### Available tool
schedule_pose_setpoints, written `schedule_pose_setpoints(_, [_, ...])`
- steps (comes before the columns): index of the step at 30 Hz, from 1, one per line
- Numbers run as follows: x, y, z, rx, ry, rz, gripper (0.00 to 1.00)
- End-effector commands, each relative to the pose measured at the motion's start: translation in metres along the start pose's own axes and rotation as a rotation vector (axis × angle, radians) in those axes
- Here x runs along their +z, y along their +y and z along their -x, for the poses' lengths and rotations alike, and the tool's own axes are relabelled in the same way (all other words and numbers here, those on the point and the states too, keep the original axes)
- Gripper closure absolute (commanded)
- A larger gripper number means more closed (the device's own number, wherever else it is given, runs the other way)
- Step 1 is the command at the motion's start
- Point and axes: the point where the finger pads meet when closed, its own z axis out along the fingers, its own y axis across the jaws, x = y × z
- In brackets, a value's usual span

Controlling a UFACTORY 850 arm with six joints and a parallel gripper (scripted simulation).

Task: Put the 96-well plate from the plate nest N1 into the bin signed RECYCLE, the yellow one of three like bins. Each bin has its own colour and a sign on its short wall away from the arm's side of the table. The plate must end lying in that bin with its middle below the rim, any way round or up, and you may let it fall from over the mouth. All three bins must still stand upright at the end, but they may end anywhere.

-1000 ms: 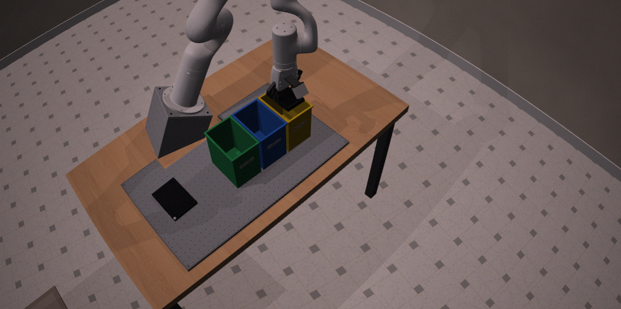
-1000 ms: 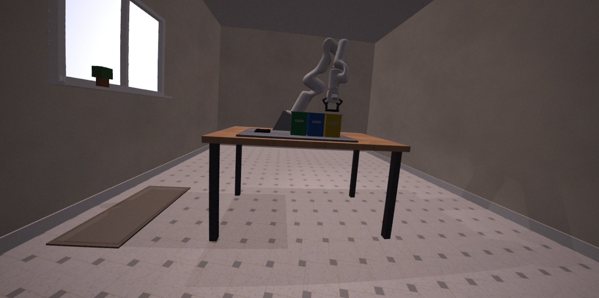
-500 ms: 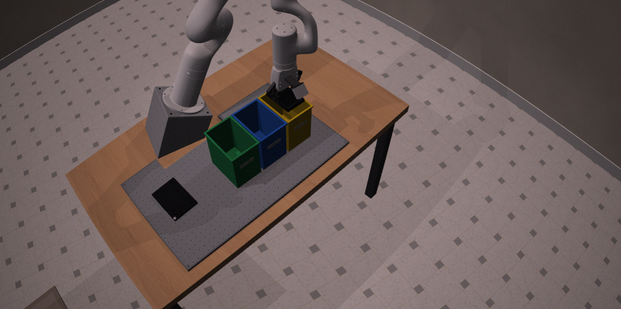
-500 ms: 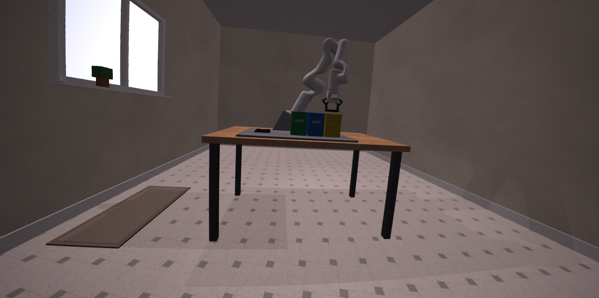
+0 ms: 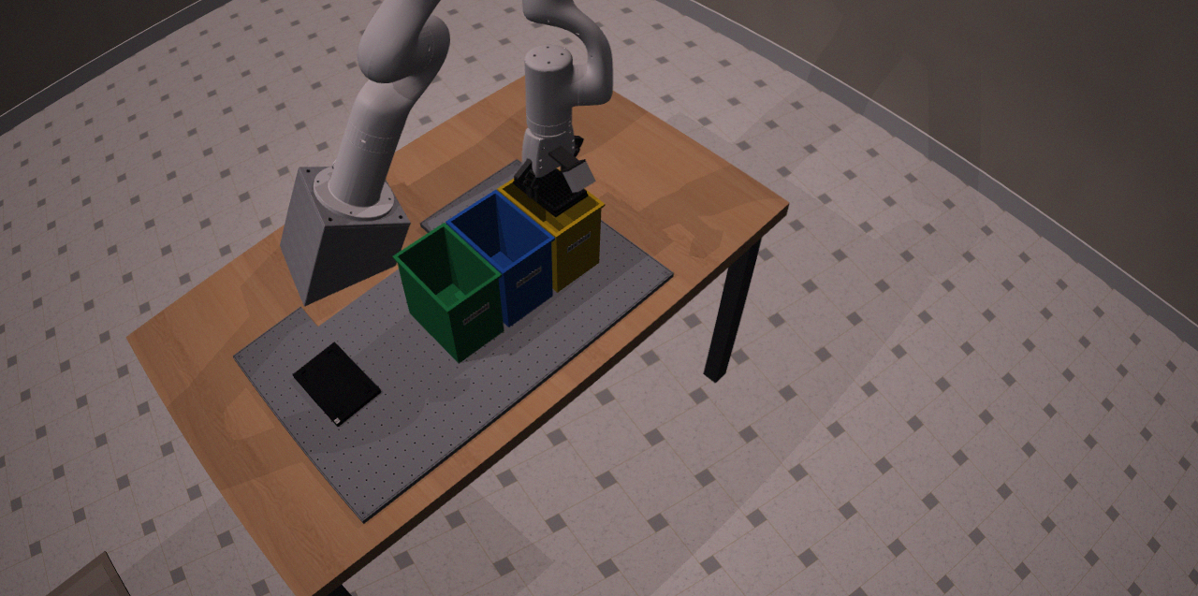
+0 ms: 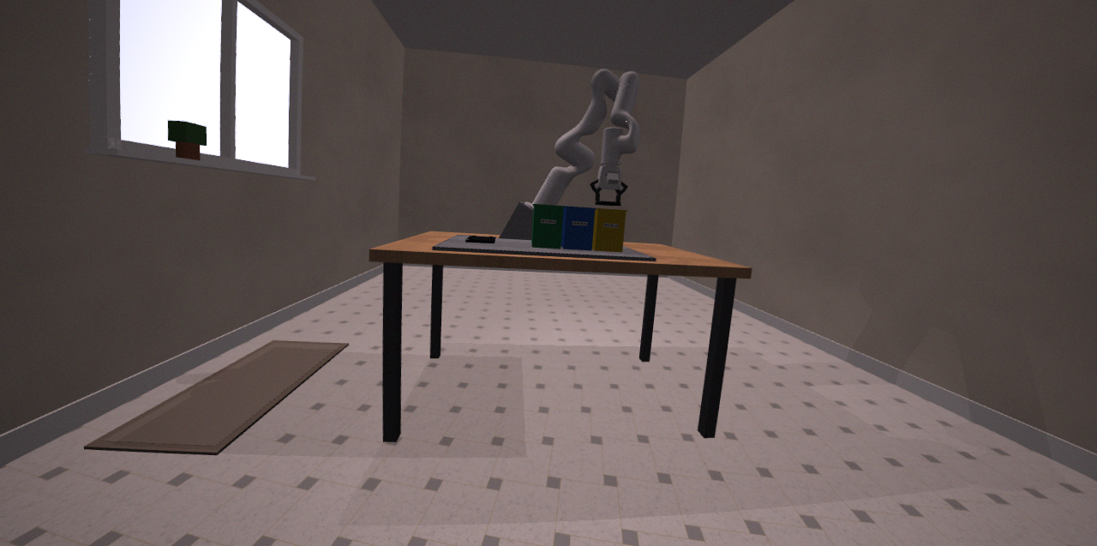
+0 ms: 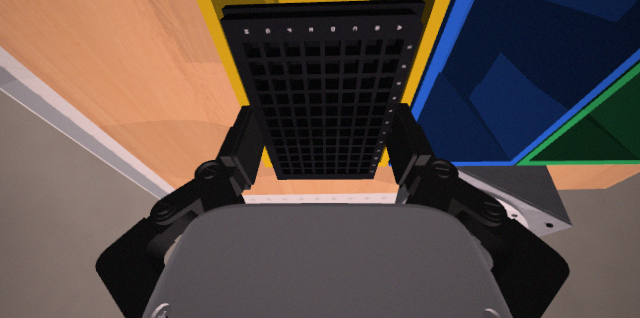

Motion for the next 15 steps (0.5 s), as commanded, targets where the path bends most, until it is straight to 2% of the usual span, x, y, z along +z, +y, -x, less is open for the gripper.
schedule_pose_setpoints(1, [0.0005,-0.0003,-0.0006,0.000,0.001,-0.001,1.00])
schedule_pose_setpoints(15, [0.0025,-0.0003,-0.0006,0.000,0.001,-0.001,1.00])
